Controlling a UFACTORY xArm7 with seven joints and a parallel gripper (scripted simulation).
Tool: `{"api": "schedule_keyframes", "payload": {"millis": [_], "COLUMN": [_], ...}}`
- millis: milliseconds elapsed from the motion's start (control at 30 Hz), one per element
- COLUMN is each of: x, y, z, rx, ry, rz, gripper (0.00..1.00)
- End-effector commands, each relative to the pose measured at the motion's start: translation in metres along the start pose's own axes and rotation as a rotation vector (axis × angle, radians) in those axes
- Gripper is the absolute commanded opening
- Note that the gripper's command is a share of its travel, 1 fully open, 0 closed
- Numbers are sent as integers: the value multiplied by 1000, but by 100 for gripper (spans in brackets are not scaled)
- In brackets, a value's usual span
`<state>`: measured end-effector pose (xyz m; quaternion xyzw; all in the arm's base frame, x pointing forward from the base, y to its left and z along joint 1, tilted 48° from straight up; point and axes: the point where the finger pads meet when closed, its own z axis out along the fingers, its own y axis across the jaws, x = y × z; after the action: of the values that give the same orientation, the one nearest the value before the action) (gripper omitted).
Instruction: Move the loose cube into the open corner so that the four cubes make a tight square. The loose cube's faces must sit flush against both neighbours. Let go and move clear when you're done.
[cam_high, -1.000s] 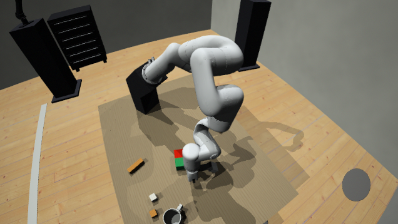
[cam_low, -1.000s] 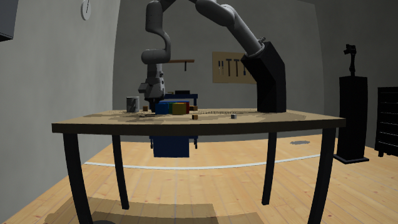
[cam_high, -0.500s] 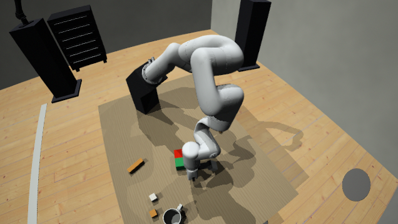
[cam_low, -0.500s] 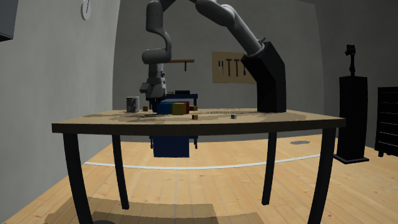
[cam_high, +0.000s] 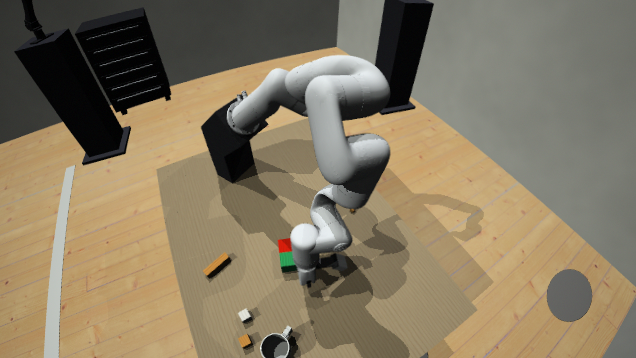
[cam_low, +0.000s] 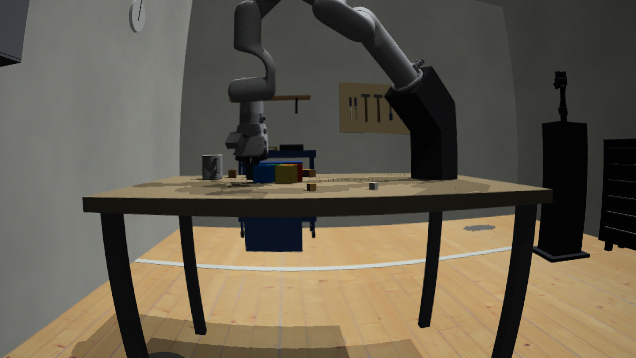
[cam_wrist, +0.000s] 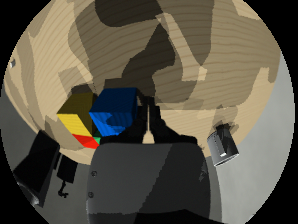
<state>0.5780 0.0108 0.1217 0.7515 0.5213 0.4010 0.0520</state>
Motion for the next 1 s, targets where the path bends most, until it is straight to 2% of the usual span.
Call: {"api": "schedule_keyframes", "payload": {"millis": [0,967], "x": [0,0], "y": [-1,-13], "z": [-1,-1], "rx": [-3,-3], "ry": [-1,-1], "rz": [0,0], "gripper": [0,0]}}
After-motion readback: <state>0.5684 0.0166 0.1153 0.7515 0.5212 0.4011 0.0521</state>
